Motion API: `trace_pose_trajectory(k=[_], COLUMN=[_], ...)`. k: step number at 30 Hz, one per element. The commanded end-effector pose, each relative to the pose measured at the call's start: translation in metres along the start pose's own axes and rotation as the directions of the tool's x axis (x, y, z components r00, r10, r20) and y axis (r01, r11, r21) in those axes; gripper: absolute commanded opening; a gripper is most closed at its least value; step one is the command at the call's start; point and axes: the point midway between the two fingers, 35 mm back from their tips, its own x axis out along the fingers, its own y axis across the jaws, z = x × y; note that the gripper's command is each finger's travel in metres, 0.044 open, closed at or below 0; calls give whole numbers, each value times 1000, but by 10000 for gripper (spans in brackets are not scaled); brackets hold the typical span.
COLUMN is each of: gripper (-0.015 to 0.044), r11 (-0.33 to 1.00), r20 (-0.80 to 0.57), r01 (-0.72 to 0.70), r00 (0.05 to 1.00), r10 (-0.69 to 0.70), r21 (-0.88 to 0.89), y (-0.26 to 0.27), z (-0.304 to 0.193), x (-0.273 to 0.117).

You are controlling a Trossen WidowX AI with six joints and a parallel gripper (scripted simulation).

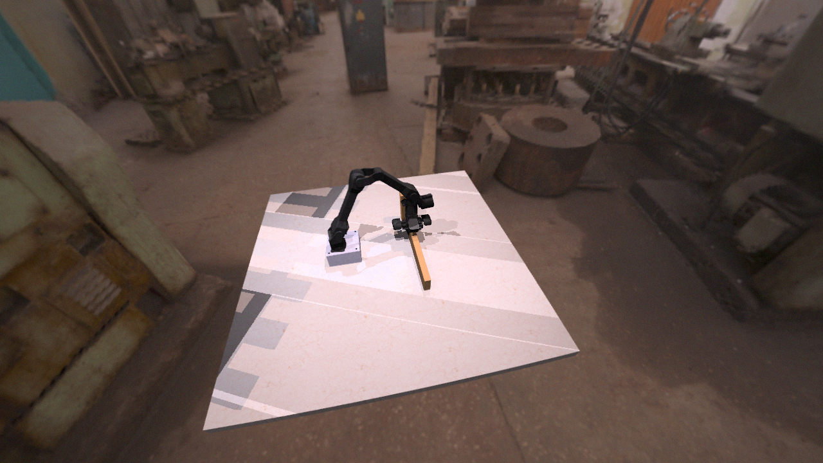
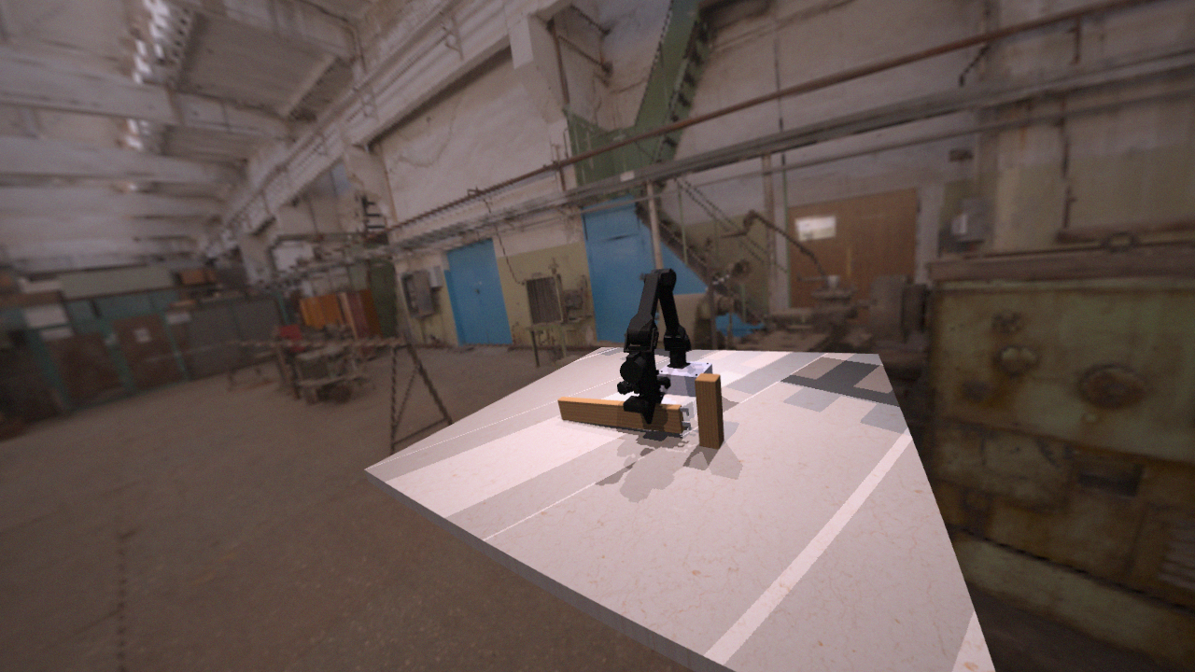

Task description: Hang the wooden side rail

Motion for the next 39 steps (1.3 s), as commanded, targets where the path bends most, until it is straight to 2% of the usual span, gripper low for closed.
trace_pose_trajectory(k=[1, 39], gripper=[0, 0], r11=[1000, 1000], r20=[-3, -4], r01=[-10, -9], r00=[1000, 1000], r10=[10, 9], r21=[3, 3], y=[3, 1], z=[-1, -6], x=[-3, -1])
